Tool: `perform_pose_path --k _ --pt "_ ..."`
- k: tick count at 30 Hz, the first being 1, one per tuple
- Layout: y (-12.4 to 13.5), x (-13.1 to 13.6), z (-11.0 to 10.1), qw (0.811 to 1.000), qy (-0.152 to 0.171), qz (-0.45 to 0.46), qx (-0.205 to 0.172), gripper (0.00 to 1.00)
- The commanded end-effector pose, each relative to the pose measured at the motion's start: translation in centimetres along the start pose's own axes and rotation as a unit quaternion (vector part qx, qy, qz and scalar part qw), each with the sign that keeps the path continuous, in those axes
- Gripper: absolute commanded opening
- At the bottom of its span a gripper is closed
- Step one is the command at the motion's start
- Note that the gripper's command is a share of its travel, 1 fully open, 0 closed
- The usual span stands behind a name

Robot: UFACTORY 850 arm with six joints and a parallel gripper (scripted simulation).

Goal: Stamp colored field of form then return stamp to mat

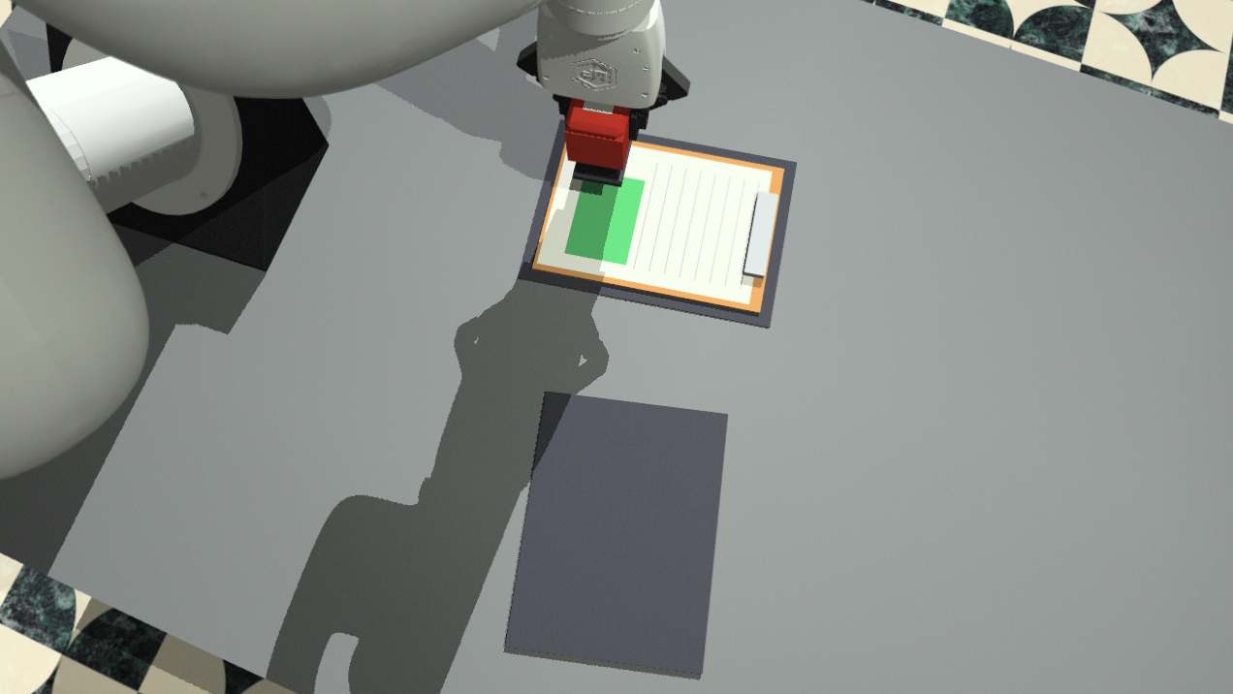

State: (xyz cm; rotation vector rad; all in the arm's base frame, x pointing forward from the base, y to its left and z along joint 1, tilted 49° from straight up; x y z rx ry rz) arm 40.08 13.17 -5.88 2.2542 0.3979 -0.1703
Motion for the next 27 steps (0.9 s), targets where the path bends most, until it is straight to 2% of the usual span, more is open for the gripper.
perform_pose_path --k 1,5,27 --pt "3.0 0.0 0.0 1.000 0.001 0.000 0.001 0.35" --pt "4.9 -0.1 0.0 1.000 0.001 0.000 0.001 0.35" --pt "5.3 -0.1 0.5 1.000 0.001 0.000 0.001 0.35"
Point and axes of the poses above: the point where the finger pads meet when closed, its own z axis out along the fingers, its own x axis across the jaws, y = z × x, the point moved 5 cm from there along -z, back along the fingers, and after that the axes turned 13 degrees about -z, right-handed, at the moved point
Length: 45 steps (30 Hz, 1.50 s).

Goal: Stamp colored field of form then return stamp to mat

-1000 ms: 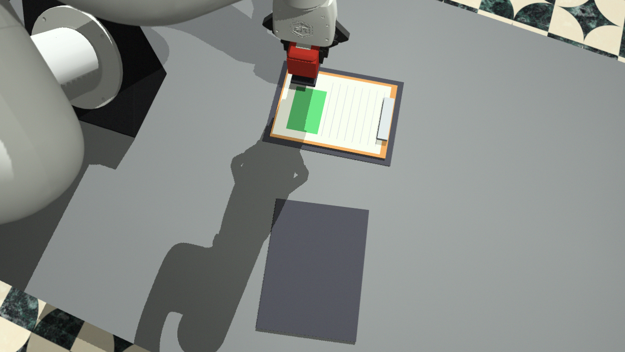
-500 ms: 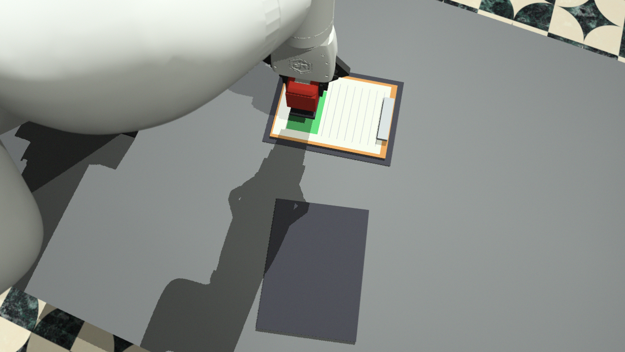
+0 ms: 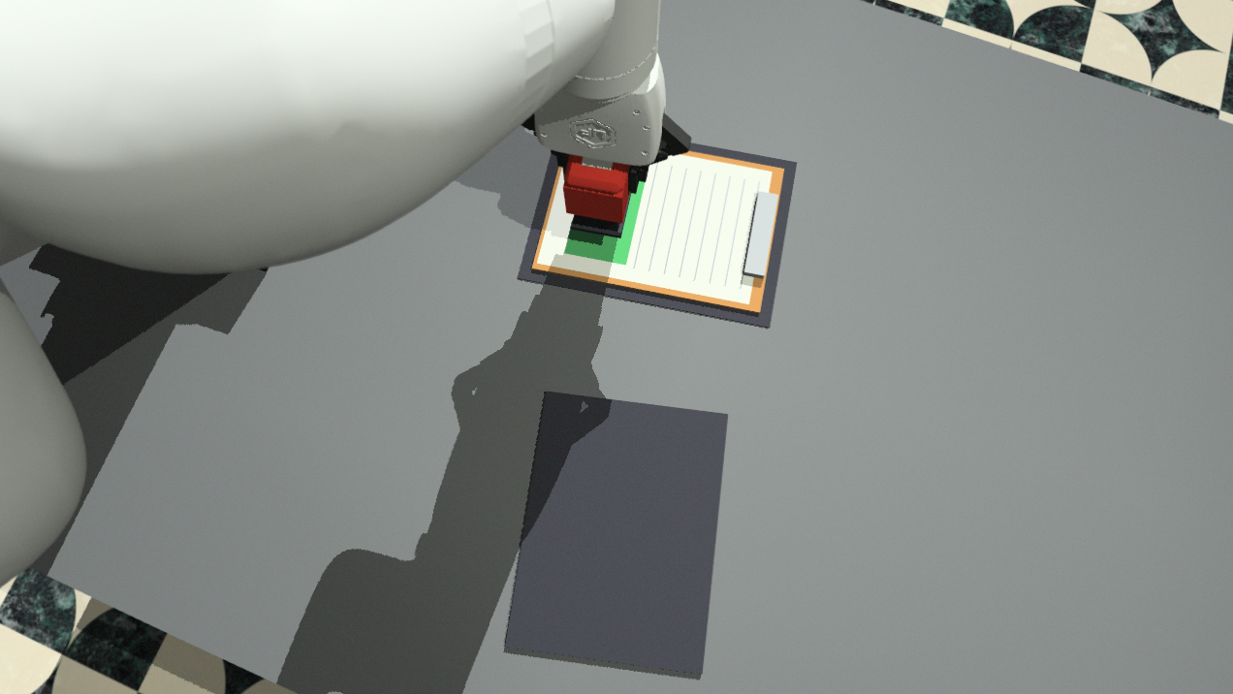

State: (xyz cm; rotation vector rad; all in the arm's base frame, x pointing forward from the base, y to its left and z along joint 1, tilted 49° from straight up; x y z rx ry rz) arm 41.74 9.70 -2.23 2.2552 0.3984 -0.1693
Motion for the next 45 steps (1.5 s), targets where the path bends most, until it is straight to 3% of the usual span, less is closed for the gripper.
perform_pose_path --k 1,12,36,45 --pt "0.0 0.1 0.4 1.000 0.001 0.000 0.000 0.35" --pt "0.1 0.1 2.8 1.000 0.001 0.000 0.000 0.35" --pt "0.1 0.1 3.9 1.000 0.001 0.000 0.000 0.35" --pt "0.1 0.1 6.0 1.000 0.001 0.000 0.000 0.35"
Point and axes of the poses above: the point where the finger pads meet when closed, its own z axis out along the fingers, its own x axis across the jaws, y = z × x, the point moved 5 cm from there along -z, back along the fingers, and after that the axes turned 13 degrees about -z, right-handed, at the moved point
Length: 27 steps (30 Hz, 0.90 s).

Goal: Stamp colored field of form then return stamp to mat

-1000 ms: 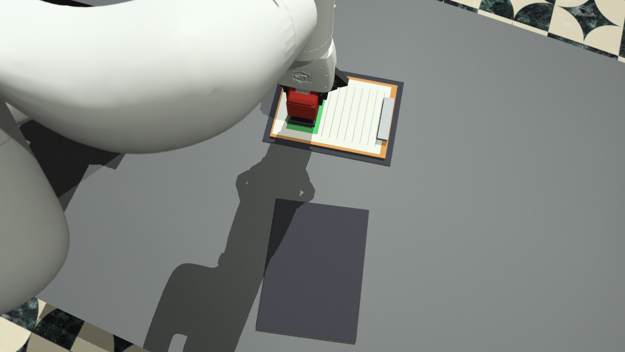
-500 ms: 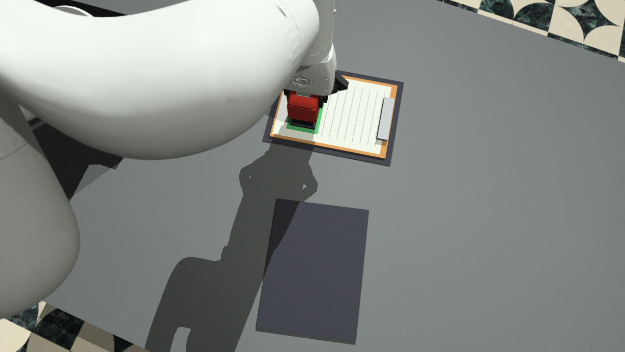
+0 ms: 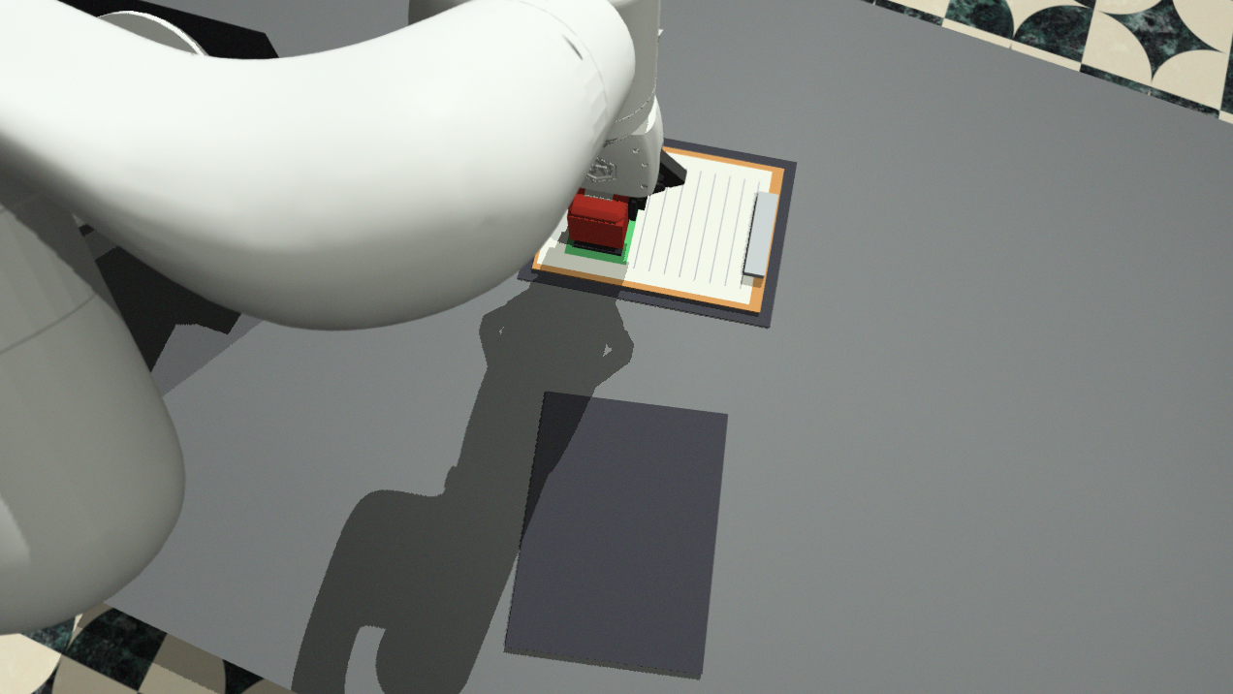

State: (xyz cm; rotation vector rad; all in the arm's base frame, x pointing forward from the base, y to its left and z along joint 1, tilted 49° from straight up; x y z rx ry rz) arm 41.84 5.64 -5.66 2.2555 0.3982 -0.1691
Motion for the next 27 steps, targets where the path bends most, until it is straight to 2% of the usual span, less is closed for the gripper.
perform_pose_path --k 1,20,27 --pt "0.0 0.0 0.7 1.000 0.001 0.000 0.000 0.35" --pt "0.0 0.0 0.5 1.000 0.001 0.000 0.000 0.35" --pt "0.0 0.0 -1.3 1.000 0.001 0.000 0.000 0.35"
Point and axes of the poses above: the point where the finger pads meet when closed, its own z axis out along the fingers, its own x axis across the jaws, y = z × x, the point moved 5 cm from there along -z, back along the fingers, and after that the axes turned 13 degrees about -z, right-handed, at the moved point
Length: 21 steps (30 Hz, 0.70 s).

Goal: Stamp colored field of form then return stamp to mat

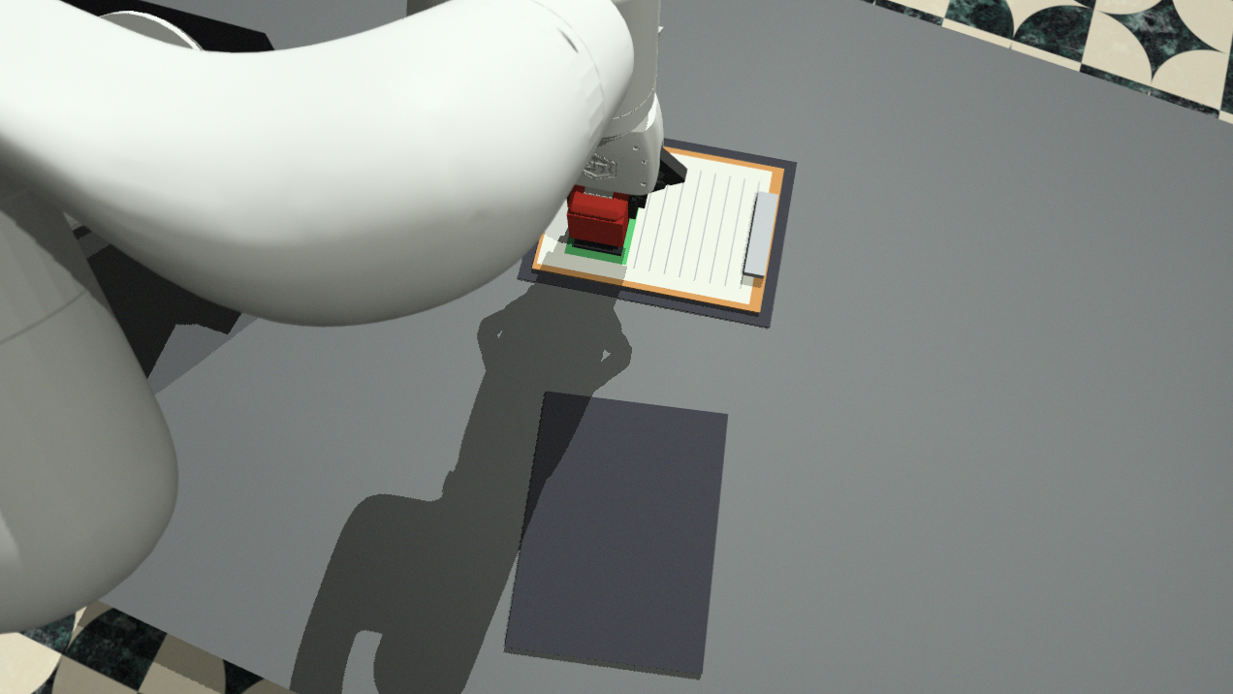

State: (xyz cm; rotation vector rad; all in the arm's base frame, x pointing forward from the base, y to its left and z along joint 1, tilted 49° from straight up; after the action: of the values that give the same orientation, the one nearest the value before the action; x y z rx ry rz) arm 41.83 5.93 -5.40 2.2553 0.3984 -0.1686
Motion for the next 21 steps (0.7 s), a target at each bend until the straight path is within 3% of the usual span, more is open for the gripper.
perform_pose_path --k 1,21 --pt "0.00 0.04 -1.11 1.000 0.000 0.000 0.000 0.35" --pt "0.00 0.04 -1.59 1.000 0.000 0.000 0.000 0.35"
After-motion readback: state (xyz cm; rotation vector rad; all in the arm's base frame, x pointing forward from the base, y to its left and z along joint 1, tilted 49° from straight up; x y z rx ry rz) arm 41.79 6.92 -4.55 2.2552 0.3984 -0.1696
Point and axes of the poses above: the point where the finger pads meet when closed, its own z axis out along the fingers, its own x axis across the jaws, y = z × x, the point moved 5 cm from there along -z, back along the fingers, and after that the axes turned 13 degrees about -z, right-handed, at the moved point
